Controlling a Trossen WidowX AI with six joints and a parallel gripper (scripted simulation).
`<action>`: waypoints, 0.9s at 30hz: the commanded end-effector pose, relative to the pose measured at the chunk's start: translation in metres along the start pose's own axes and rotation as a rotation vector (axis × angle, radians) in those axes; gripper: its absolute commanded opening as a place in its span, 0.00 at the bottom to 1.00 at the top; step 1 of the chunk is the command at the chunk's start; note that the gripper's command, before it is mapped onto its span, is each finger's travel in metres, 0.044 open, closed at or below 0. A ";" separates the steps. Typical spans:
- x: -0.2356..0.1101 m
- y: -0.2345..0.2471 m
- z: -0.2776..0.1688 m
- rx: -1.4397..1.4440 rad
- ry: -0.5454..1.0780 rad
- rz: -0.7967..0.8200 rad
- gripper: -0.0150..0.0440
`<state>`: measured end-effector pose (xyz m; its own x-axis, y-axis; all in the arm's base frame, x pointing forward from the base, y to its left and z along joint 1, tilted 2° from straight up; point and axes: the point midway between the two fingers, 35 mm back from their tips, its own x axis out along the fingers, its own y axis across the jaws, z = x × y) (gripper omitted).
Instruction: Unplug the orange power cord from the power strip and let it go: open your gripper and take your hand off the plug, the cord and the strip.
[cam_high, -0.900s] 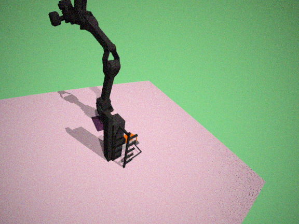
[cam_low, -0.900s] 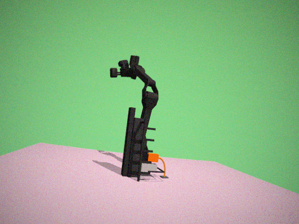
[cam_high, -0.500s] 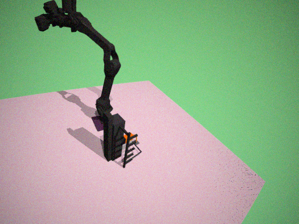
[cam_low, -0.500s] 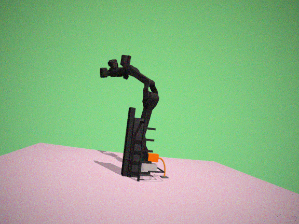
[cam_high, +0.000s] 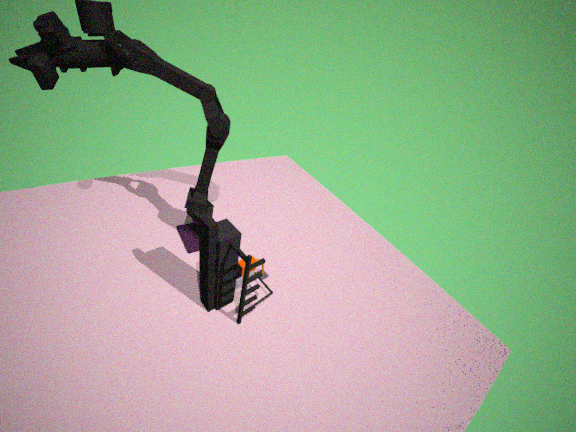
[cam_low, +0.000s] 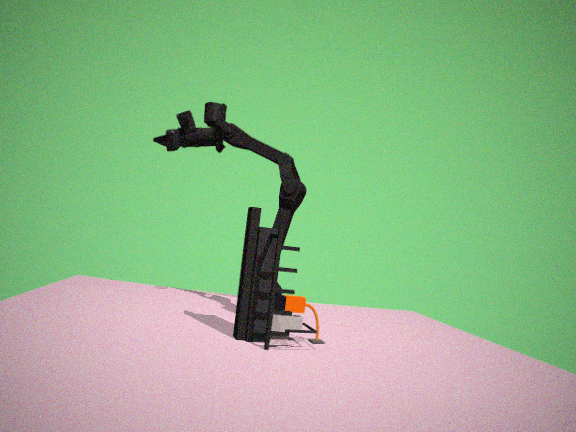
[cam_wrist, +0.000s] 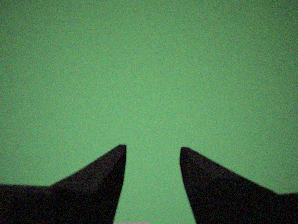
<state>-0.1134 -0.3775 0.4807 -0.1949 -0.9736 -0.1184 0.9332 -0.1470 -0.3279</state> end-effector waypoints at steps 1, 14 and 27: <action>0.004 0.038 0.004 -0.030 -0.009 0.091 0.53; -0.008 0.167 0.016 -0.124 -0.051 0.403 0.53; -0.059 0.285 0.019 -0.239 -0.108 0.705 0.53</action>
<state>0.1449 -0.3755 0.4187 0.4161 -0.8684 -0.2697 0.7761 0.4938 -0.3922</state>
